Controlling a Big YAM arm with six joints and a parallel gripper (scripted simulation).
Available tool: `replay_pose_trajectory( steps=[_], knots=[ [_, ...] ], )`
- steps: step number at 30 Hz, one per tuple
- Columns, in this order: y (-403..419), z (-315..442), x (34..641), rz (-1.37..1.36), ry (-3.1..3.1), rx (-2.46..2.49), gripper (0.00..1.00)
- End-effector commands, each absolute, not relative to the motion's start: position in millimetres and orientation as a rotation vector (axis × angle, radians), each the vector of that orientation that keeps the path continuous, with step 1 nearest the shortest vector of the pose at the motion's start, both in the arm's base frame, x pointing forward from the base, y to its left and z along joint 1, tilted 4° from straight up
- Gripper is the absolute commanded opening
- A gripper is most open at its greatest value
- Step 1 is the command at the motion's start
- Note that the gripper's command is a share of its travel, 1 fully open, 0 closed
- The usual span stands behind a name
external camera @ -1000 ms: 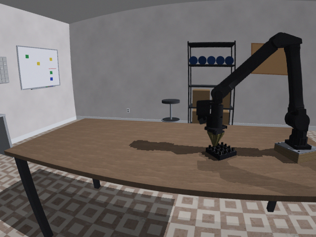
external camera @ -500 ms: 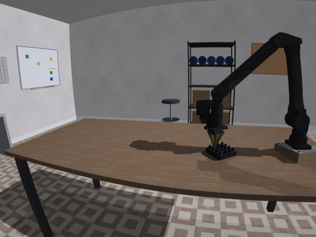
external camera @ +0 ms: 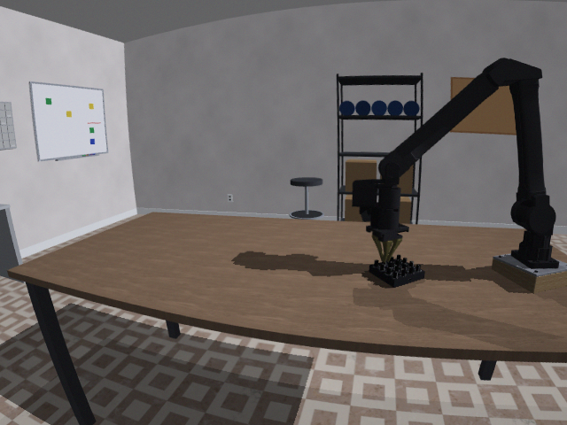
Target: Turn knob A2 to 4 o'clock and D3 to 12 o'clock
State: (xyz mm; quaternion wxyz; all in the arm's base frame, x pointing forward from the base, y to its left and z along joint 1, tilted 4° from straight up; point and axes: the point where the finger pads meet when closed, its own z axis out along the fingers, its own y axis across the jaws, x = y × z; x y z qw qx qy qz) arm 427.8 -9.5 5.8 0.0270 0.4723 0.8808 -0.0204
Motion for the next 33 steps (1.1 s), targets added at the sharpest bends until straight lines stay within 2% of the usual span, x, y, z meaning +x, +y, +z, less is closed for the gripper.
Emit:
replay_pose_trajectory(
  steps=[1,13,14,33],
  knots=[
    [-17.1,5.2,431.4,-0.067,2.687,1.492,0.07],
    [-17.0,5.2,431.5,-0.067,2.689,1.487,0.07],
    [-17.0,5.2,431.5,-0.067,2.689,1.487,0.18],
    [-16.1,5.3,431.5,-0.064,2.692,1.484,0.18]
  ],
)
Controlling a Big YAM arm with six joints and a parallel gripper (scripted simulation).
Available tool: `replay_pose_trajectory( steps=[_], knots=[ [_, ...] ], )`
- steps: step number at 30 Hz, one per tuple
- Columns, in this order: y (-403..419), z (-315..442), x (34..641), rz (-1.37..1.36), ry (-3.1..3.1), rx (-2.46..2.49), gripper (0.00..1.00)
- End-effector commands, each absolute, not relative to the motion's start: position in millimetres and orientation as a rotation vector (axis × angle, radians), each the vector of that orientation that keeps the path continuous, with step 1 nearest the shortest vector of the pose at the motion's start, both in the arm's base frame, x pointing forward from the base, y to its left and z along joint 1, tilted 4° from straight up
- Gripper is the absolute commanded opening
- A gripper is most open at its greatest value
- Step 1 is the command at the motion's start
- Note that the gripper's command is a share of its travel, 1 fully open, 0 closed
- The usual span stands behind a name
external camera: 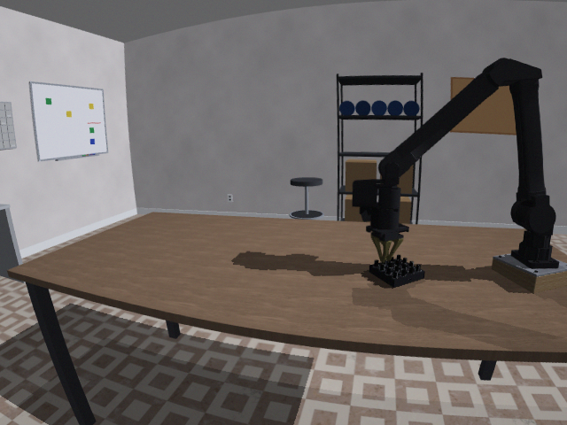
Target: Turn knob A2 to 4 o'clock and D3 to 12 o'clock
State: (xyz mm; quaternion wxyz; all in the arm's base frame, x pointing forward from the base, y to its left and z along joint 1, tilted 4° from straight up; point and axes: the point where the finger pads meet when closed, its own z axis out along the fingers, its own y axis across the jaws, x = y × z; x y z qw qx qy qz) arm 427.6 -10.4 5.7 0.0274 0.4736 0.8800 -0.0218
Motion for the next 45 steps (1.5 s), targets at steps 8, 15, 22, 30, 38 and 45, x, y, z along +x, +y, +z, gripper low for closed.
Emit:
replay_pose_trajectory(
  steps=[8,15,22,30,38,45],
  knots=[
    [-13.6,41.4,451.9,-0.020,2.648,1.458,0.18],
    [-8.5,56.2,451.3,-0.018,2.653,1.446,0.18],
    [-3.9,62.0,448.9,-0.034,2.677,1.442,0.18],
    [-4.4,51.9,433.9,-0.059,2.703,1.453,0.18],
    [-4.4,51.9,433.9,-0.059,2.703,1.453,0.18],
    [-4.5,51.9,433.9,-0.059,2.703,1.453,0.18]
  ],
)
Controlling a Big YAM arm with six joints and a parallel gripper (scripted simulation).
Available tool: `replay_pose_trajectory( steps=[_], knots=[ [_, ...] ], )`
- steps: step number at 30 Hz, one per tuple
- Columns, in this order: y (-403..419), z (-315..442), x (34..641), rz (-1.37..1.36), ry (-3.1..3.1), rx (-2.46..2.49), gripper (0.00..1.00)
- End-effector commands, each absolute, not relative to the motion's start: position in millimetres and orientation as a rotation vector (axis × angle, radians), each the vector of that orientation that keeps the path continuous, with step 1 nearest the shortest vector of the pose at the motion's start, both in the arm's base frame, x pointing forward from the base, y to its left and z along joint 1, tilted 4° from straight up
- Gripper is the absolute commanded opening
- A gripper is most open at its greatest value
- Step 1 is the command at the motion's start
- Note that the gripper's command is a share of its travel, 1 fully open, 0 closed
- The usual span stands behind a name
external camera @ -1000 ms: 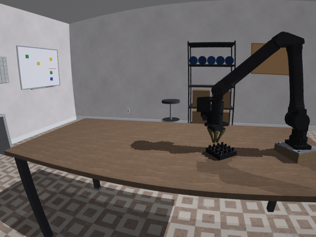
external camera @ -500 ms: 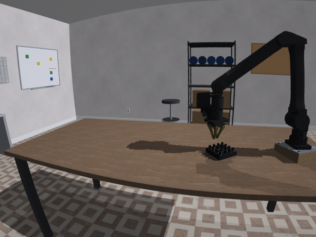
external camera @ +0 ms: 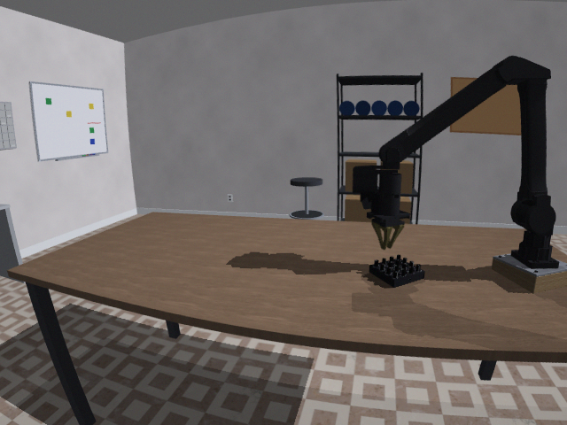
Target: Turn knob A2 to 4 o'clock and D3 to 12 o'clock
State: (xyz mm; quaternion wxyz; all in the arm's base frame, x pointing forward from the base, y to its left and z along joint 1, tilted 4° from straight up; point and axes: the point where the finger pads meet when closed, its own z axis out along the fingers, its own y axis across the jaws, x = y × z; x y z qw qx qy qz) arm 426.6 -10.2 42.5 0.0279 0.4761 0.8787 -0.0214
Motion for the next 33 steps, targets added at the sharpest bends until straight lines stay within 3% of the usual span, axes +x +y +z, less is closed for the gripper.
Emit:
replay_pose_trajectory(
  steps=[1,26,33],
  knots=[
    [-4.5,51.9,433.9,-0.059,2.703,1.453,0.18],
    [-4.5,51.9,433.9,-0.059,2.703,1.453,0.18],
    [-3.4,84.5,451.6,-0.027,2.761,1.226,0.18]
  ],
)
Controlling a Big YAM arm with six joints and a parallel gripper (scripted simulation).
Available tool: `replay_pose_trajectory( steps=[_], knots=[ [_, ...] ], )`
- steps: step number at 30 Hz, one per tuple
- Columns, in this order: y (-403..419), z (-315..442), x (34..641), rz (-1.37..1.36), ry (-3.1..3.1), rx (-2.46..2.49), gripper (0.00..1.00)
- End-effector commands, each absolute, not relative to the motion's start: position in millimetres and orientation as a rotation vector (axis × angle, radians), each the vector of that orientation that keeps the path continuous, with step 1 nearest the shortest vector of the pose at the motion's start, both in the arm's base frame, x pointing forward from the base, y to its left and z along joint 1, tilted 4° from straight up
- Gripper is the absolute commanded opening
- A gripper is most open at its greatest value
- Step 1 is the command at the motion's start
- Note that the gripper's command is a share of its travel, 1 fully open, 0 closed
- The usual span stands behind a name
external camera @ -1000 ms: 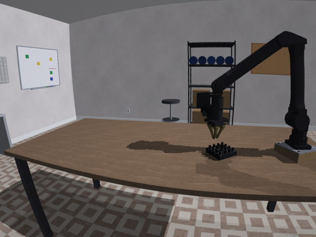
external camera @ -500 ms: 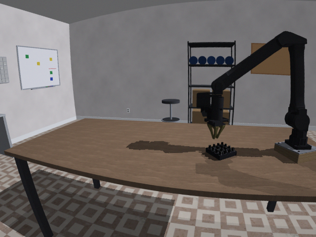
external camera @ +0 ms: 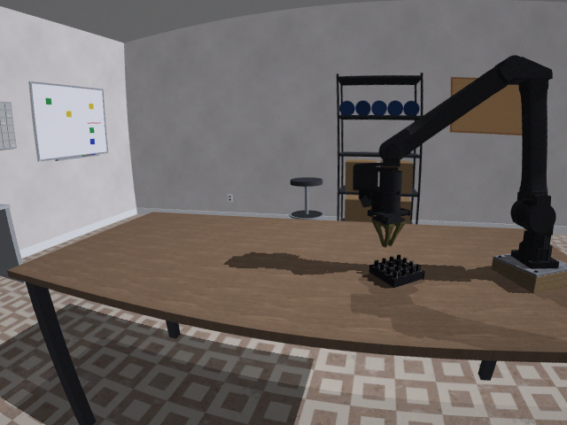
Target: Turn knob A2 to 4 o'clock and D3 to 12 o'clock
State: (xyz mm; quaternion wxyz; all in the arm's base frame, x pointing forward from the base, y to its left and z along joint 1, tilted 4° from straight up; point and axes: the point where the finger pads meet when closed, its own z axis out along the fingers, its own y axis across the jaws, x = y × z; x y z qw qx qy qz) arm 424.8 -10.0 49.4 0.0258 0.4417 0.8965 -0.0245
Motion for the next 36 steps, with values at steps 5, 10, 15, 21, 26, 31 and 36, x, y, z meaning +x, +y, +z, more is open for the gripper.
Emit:
replay_pose_trajectory(
  steps=[5,10,15,21,26,31,36],
  knots=[
    [-5.1,81.3,451.1,-0.054,2.858,1.069,0.18],
    [-5.3,70.8,435.6,-0.072,2.885,1.077,0.18],
    [-5.3,71.9,436.3,-0.069,2.881,1.076,0.18],
    [-5.3,71.9,436.3,-0.069,2.878,1.084,0.18],
    [-5.3,71.9,436.3,-0.069,2.878,1.084,0.18],
    [-5.3,71.9,436.3,-0.069,2.878,1.084,0.18],
    [-5.3,71.9,436.3,-0.069,2.878,1.084,0.18]
  ],
)
